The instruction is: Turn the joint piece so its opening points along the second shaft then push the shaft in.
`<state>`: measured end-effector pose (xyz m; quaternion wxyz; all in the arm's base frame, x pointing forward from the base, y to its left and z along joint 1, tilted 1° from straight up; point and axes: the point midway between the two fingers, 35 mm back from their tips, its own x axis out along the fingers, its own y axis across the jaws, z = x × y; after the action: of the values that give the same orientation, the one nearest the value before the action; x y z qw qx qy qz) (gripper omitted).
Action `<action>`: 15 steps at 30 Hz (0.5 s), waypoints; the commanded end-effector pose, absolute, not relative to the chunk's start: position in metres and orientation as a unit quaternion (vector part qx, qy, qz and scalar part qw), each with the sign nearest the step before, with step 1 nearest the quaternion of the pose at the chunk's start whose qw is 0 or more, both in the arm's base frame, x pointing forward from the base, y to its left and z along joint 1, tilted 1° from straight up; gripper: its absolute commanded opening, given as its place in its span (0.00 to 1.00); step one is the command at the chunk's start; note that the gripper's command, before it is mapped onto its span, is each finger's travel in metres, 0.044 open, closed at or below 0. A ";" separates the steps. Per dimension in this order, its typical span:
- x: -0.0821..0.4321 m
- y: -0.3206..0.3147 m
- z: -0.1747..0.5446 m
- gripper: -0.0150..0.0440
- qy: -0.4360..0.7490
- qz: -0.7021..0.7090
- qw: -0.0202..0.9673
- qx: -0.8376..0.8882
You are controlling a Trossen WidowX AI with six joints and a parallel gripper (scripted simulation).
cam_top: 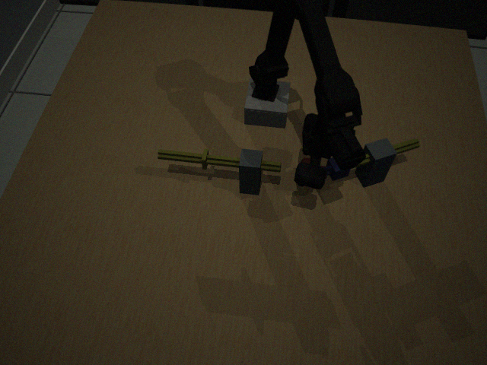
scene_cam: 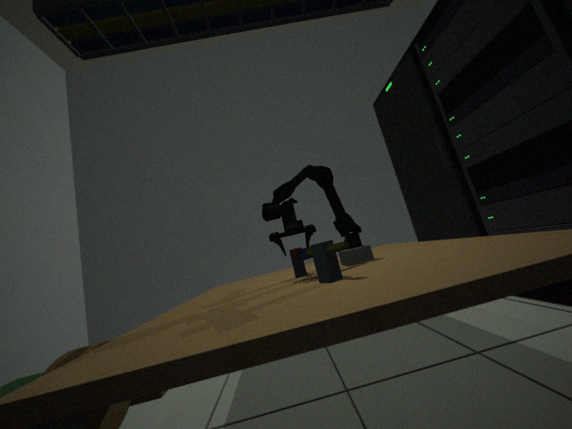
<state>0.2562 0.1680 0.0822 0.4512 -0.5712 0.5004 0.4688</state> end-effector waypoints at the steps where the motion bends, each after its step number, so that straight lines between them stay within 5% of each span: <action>1: 0.259 0.169 0.094 1.00 0.522 0.445 0.488 -0.539; 15: 0.262 0.167 0.134 1.00 0.608 0.329 0.609 -0.388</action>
<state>0.2617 0.1676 0.1259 0.5895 -0.4185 0.5958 0.3497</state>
